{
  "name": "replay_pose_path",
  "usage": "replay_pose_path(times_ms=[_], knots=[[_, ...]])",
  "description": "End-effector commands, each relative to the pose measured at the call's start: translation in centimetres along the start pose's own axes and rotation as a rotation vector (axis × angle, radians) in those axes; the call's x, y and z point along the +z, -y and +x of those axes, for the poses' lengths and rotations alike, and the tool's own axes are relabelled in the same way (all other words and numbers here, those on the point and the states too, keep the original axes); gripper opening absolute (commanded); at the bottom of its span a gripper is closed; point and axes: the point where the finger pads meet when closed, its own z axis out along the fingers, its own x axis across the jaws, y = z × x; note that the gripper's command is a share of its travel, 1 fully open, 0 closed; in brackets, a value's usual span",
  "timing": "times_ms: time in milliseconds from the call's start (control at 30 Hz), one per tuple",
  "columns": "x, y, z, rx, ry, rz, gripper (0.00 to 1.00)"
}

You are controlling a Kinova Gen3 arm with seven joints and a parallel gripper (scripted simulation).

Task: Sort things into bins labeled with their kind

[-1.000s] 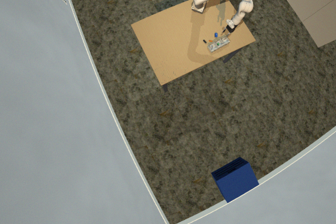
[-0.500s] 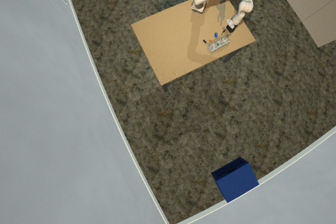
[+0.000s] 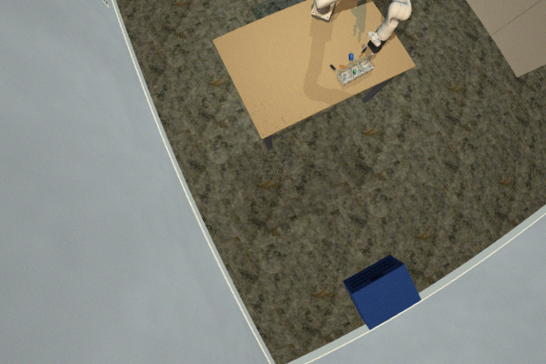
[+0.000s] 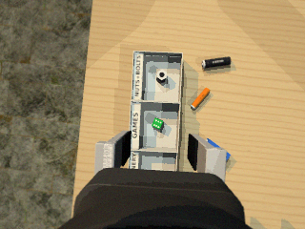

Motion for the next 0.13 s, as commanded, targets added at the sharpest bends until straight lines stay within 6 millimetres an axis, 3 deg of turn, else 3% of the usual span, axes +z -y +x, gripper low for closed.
replay_pose_path(times_ms=[0, 100], knots=[[-0.06, -0.01, -0.03, 0.0, 0.001, -0.001, 1.0], [-0.06, -0.01, -0.03, 0.0, 0.001, -0.001, 1.0]])
